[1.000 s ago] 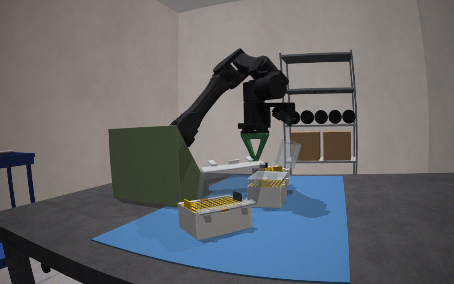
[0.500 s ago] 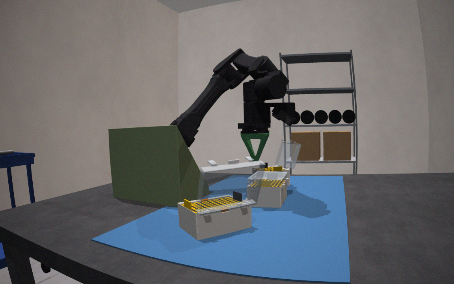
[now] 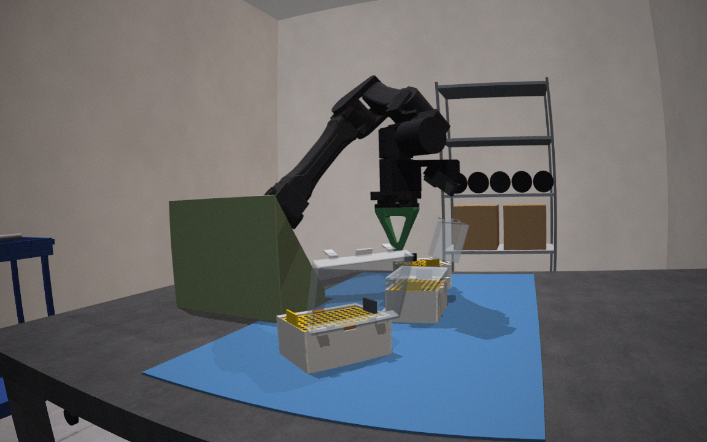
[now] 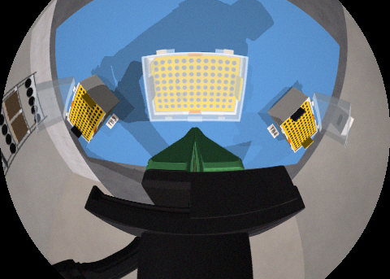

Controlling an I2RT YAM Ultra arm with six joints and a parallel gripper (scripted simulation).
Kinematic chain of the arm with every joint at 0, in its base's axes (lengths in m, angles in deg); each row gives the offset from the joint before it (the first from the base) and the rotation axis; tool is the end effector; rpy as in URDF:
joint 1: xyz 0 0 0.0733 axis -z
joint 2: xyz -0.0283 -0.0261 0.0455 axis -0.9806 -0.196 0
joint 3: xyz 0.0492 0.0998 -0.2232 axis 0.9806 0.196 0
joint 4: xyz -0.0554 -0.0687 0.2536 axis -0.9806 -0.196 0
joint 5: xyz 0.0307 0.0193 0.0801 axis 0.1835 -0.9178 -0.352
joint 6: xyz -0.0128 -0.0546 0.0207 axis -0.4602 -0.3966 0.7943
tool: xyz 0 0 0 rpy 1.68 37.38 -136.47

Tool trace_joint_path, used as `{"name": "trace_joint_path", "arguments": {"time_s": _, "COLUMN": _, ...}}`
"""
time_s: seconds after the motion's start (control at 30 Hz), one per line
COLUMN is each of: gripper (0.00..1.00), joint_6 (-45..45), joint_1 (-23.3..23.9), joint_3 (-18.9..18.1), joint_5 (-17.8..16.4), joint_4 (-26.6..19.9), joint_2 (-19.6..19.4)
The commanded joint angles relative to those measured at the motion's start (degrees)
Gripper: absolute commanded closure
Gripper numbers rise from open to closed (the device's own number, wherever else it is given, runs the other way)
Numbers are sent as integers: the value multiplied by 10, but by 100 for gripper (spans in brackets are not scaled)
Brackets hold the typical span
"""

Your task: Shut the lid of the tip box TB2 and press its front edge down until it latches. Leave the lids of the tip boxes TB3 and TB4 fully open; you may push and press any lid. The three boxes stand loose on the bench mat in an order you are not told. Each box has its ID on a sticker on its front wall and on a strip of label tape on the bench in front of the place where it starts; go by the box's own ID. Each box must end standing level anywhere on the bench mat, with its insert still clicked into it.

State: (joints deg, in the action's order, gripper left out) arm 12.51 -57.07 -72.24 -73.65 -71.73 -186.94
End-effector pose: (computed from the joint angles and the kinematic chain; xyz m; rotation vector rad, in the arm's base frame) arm 0.2847 -0.0803 0.0805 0.1932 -2.8403 -1.2768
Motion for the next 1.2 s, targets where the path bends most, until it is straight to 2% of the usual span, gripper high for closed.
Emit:
{"name": "trace_joint_path", "arguments": {"time_s": 0.0, "gripper": 100, "joint_6": 0, "joint_1": 6, "joint_3": -2, "joint_5": -3, "joint_4": 4, "joint_2": 5}}
{"name": "trace_joint_path", "arguments": {"time_s": 0.37, "gripper": 100, "joint_6": 0, "joint_1": 6, "joint_3": -2, "joint_5": -3, "joint_4": 4, "joint_2": 5}}
{"name": "trace_joint_path", "arguments": {"time_s": 1.03, "gripper": 100, "joint_6": 47, "joint_1": -32, "joint_3": 46, "joint_5": -19, "joint_4": 87, "joint_2": 1}}
{"name": "trace_joint_path", "arguments": {"time_s": 1.17, "gripper": 100, "joint_6": 47, "joint_1": -32, "joint_3": 46, "joint_5": -19, "joint_4": 87, "joint_2": 1}}
